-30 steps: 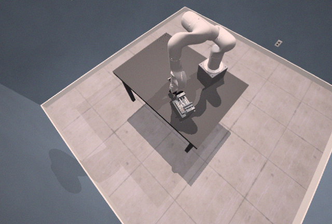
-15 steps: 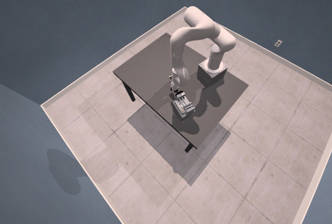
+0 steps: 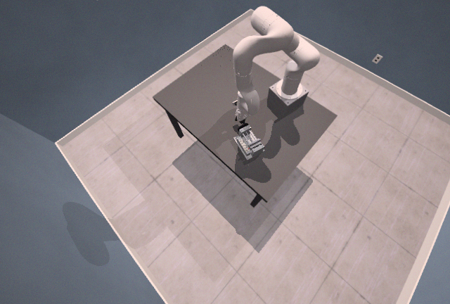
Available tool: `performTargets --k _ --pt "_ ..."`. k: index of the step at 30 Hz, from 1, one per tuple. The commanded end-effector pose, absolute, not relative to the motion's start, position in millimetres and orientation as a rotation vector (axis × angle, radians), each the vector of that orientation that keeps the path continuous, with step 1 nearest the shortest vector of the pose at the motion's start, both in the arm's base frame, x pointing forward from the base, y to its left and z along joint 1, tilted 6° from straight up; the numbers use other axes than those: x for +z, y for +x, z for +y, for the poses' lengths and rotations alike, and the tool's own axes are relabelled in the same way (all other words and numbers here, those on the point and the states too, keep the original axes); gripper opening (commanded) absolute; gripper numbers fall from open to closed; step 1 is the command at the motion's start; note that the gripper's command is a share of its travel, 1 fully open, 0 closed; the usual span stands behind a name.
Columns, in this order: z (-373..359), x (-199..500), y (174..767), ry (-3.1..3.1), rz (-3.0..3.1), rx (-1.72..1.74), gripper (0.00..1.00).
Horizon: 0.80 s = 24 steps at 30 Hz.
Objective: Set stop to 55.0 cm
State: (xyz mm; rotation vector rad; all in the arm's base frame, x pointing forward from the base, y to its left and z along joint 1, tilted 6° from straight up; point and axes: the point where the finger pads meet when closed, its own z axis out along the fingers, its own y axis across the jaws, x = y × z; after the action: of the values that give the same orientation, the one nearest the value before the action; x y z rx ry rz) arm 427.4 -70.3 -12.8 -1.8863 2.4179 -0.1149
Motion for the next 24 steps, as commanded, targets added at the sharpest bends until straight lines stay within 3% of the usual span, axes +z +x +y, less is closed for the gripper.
performTargets --k 1,24 --pt "-68.5 -17.7 420.7 -1.883 2.415 -0.123 0.06" --pt "-67.7 -57.7 419.1 -1.883 2.415 -0.123 0.06"
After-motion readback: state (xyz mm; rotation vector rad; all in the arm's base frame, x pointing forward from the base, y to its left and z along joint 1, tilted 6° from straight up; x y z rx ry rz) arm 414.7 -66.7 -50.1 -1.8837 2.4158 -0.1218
